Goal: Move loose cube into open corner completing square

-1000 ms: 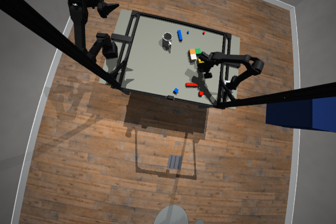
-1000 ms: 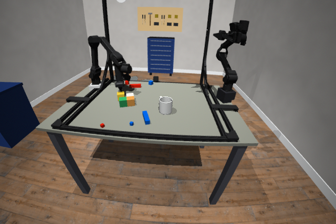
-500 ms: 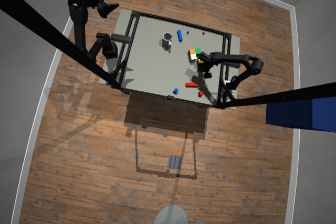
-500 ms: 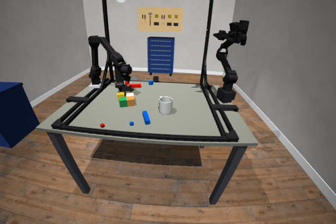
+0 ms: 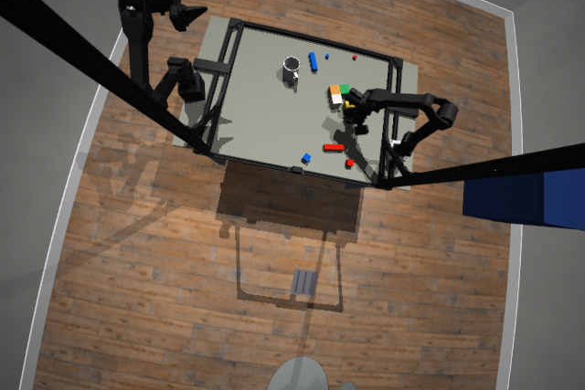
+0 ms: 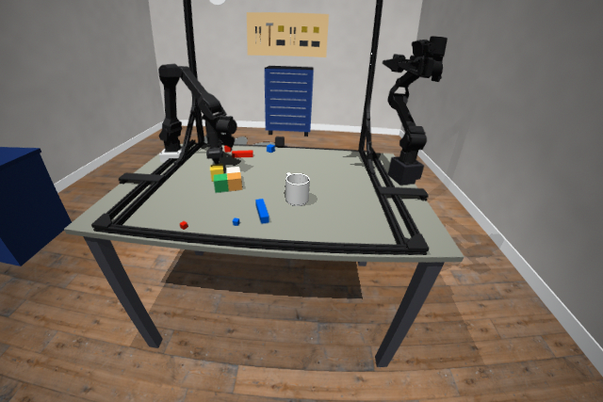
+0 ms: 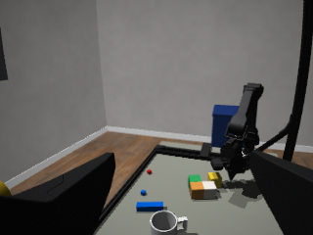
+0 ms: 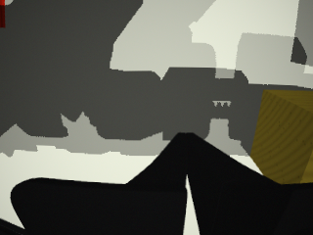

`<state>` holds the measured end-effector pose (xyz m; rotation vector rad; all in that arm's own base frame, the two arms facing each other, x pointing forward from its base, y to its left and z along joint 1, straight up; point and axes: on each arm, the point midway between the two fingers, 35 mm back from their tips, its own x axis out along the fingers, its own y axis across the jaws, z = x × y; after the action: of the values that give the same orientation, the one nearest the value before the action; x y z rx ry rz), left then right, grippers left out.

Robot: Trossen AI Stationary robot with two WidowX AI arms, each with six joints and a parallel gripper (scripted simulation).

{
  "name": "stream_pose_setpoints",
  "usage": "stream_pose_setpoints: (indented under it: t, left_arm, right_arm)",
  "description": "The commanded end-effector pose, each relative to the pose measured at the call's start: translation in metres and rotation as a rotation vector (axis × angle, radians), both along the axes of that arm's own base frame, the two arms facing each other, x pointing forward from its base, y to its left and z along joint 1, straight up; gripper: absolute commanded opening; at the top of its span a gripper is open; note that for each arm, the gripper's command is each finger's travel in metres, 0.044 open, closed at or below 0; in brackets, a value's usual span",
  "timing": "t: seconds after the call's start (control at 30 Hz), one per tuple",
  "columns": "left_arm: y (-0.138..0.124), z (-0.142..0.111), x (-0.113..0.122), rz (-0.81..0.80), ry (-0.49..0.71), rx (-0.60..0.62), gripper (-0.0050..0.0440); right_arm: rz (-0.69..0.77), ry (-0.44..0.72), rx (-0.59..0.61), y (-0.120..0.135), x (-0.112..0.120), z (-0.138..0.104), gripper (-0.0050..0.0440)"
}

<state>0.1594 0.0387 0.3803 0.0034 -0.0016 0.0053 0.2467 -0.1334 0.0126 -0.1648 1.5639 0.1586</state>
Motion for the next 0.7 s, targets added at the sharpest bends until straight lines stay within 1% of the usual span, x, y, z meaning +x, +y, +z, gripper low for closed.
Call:
stream_pose_setpoints:
  t: [0.0,0.67]
  left_arm:
    - [-0.001,0.0,0.0,-0.005,0.0,-0.004,0.04]
    - [-0.001,0.0,0.0,-0.005,0.0,-0.004,0.04]
  right_arm:
    - [0.004,0.001,0.004,-0.002,0.001,0.0,0.0]
    - [0.004,0.001,0.004,-0.013,0.003,0.0,0.0]
